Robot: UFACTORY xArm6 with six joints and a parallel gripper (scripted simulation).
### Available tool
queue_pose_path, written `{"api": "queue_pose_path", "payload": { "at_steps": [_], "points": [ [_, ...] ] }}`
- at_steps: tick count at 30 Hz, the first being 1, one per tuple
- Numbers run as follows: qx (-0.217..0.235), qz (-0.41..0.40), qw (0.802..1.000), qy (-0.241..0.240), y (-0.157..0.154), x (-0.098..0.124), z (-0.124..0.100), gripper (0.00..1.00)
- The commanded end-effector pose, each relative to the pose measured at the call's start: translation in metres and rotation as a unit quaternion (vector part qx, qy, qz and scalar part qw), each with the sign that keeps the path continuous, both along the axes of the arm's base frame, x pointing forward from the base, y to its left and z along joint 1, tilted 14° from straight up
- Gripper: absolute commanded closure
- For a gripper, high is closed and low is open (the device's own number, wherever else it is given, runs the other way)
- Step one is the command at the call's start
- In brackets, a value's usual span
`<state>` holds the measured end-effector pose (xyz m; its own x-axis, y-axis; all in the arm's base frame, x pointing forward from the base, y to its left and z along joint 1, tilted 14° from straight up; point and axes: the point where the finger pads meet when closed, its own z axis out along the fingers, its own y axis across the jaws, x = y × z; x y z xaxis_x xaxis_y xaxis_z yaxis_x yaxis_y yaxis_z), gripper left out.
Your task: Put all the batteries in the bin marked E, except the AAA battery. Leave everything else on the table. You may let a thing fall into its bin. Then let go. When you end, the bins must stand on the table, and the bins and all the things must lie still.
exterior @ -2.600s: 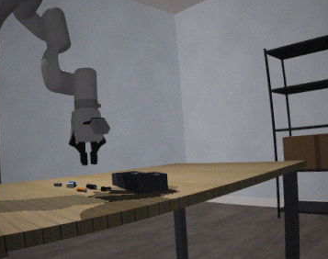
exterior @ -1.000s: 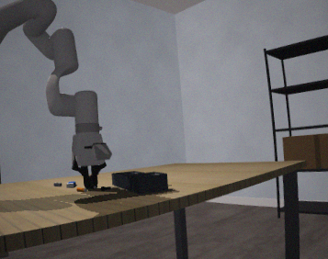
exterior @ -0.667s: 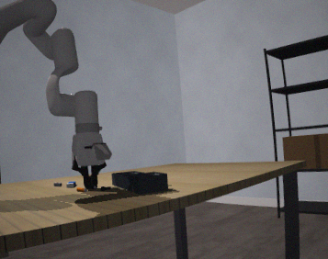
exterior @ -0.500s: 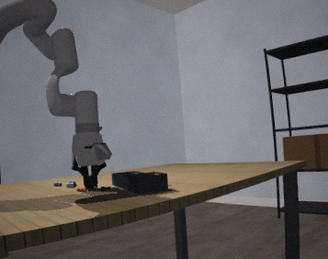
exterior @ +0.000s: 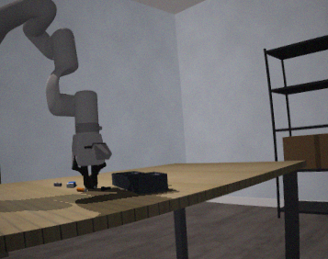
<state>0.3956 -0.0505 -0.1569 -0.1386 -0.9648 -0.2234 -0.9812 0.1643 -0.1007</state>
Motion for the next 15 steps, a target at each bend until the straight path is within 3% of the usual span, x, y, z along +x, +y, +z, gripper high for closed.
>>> {"api": "queue_pose_path", "payload": {
  "at_steps": [1, 15],
  "points": [
    [0.0, 0.0, 1.0, -0.001, -0.002, 0.0, 0.01, 1.0],
    [-0.001, 0.0, 1.0, -0.001, -0.011, -0.005, 0.049, 1.0]
  ]
}}
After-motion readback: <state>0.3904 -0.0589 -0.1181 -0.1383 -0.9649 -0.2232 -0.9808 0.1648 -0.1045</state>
